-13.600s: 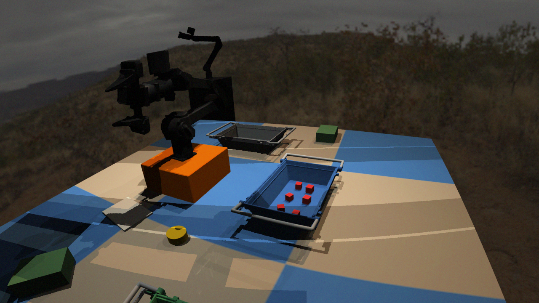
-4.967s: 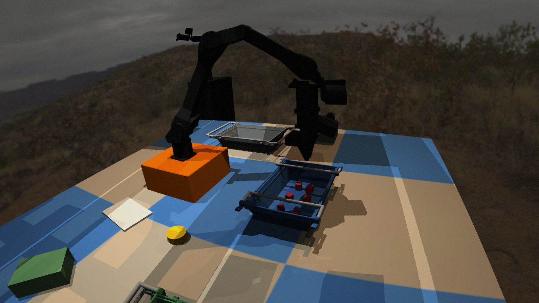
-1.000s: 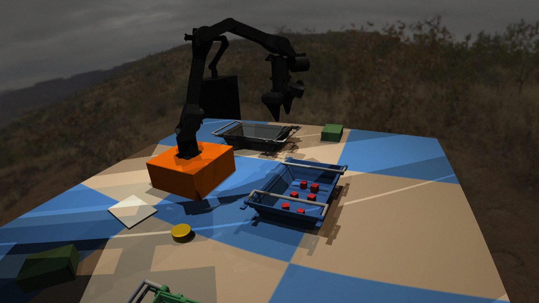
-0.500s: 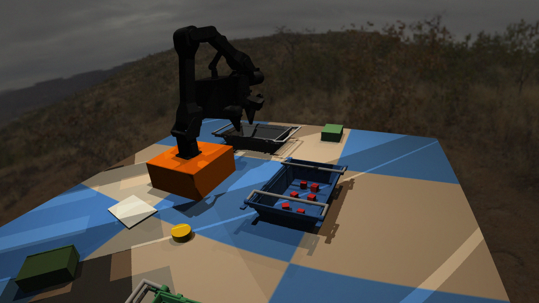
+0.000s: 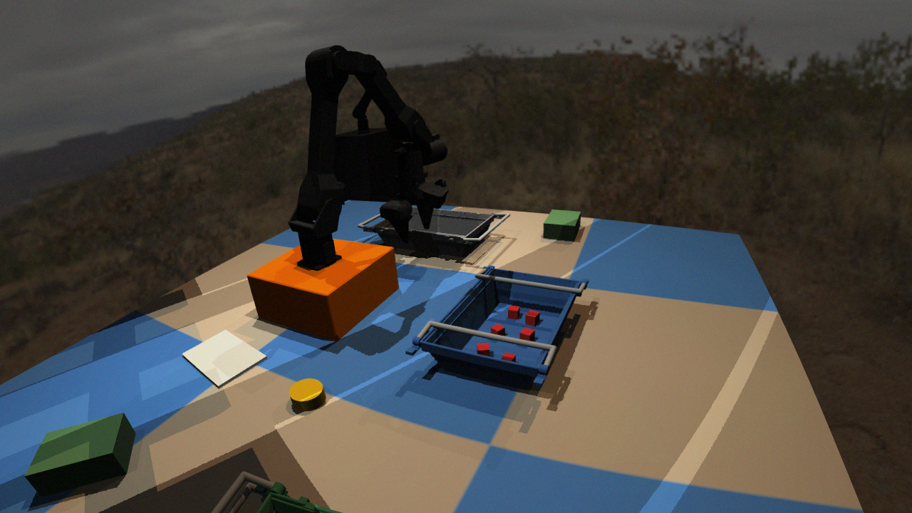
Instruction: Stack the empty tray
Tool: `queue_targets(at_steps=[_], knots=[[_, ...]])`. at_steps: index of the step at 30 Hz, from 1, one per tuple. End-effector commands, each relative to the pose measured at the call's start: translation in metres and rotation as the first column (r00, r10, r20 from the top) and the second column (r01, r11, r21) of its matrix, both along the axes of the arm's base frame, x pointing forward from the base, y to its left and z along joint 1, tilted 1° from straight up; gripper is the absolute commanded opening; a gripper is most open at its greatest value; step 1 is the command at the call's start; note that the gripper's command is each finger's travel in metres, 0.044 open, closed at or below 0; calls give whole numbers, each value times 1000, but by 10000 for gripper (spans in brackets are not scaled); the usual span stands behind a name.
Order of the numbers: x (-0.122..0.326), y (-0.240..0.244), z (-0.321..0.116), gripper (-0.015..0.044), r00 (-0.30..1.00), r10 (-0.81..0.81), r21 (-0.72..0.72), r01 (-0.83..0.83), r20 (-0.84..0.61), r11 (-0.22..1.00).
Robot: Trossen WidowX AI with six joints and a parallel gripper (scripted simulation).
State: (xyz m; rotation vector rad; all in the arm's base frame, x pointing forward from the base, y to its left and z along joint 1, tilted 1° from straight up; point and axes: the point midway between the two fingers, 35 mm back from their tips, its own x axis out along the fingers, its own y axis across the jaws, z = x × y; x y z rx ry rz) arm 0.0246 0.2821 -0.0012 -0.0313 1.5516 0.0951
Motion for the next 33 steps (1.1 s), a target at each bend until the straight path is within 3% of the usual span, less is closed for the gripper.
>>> queue_targets(at_steps=[1,14,29,33], knots=[[1,-2,-22,440,1000,-3,-10,3,3,1000],[2,-4,-37,440,1000,-3,-10,3,3,1000],[2,-4,-37,220,1000,-3,-10,3,3,1000],[2,-4,-37,193,1000,-3,-10,3,3,1000]])
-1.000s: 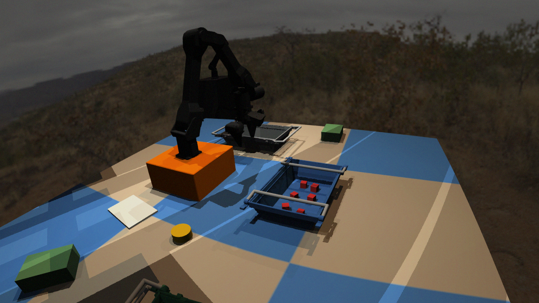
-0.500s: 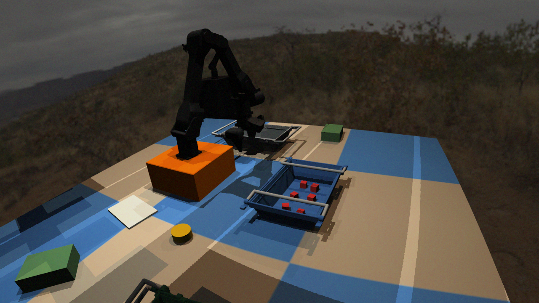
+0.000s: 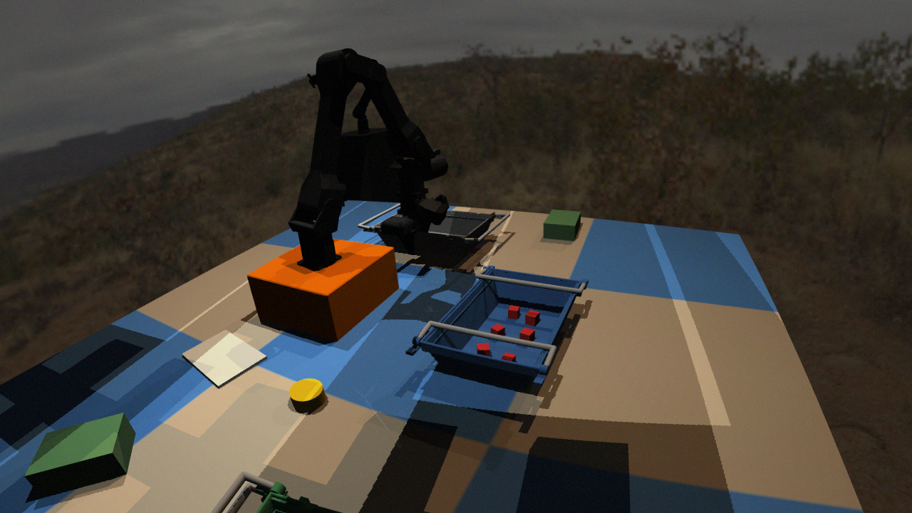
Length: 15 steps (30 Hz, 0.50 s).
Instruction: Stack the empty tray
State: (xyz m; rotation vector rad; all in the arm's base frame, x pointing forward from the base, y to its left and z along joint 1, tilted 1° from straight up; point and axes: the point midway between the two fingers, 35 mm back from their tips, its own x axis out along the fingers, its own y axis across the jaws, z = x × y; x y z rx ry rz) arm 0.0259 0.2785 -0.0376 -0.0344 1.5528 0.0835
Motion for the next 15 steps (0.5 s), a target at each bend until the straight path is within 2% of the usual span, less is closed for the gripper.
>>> queue_targets(at_steps=[1,15], knots=[[1,0,0,187,1000,2,-1,-2,3,1000],[1,0,0,93,1000,2,-1,-2,3,1000]])
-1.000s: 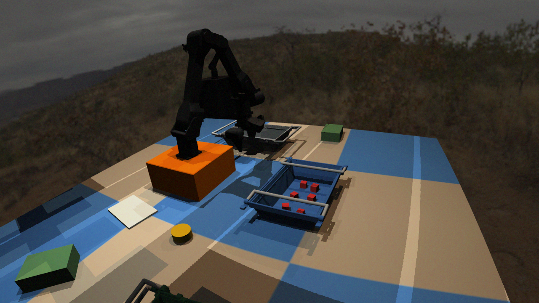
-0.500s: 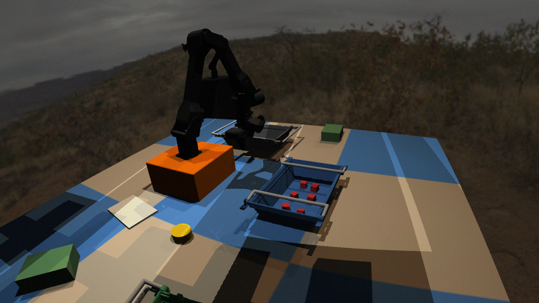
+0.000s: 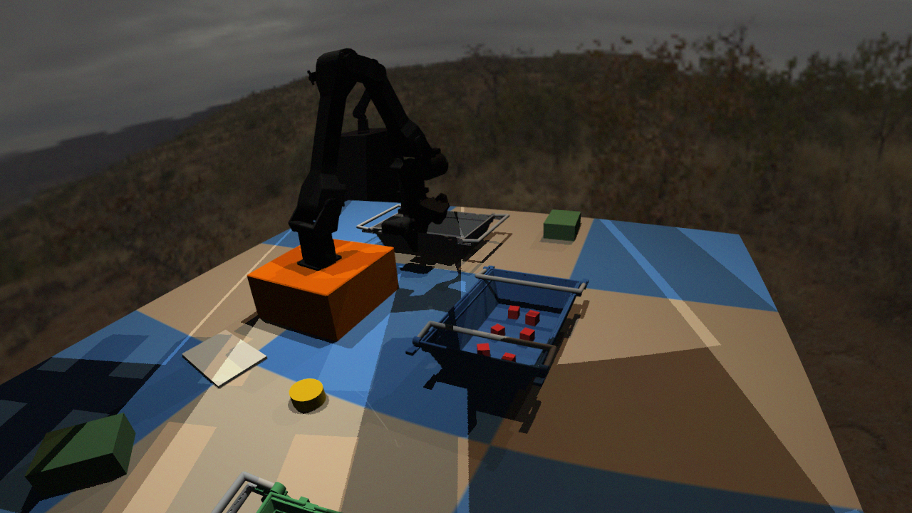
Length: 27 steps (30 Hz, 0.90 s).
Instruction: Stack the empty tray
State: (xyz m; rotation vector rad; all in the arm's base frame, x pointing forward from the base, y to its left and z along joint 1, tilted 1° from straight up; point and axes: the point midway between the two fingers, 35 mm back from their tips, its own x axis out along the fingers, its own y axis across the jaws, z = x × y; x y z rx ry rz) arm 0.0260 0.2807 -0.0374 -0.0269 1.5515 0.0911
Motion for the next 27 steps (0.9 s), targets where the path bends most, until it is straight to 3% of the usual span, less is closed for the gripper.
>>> queue_targets(at_steps=[1,14,27], knots=[[0,-2,-1,87,1000,2,-11,-2,3,1000],[0,-2,5,0,1000,2,-10,-2,3,1000],[-1,-4,79,0,1000,2,-10,-2,3,1000]])
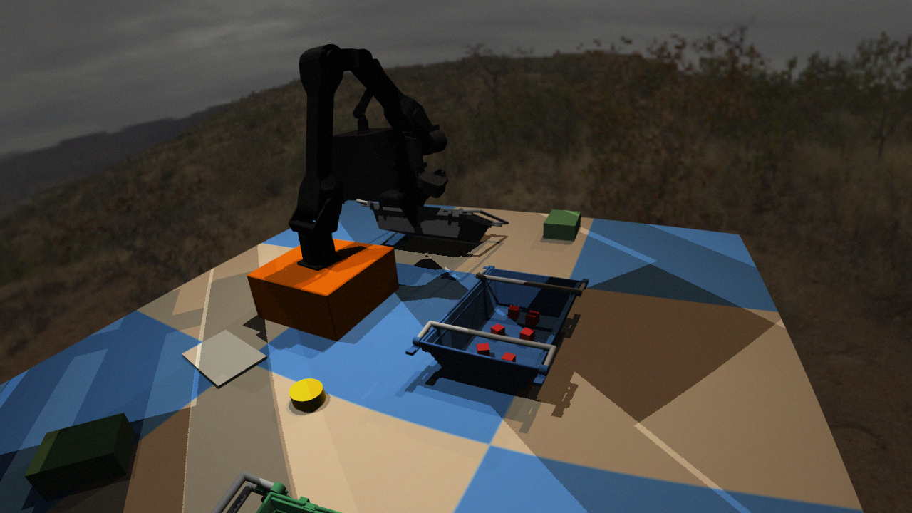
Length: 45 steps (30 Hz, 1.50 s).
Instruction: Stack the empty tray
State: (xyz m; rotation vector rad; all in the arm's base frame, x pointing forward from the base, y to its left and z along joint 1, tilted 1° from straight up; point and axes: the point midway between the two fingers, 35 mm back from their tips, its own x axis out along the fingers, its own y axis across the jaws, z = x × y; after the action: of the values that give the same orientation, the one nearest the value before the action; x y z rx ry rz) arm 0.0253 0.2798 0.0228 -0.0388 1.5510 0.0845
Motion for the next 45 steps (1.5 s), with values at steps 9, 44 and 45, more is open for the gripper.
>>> queue_targets(at_steps=[9,44,45], knots=[[0,-3,20,0,1000,-1,2,1,1,1000],[3,50,119,0,1000,-1,7,1,2,1000],[3,50,119,0,1000,-1,7,1,2,1000]])
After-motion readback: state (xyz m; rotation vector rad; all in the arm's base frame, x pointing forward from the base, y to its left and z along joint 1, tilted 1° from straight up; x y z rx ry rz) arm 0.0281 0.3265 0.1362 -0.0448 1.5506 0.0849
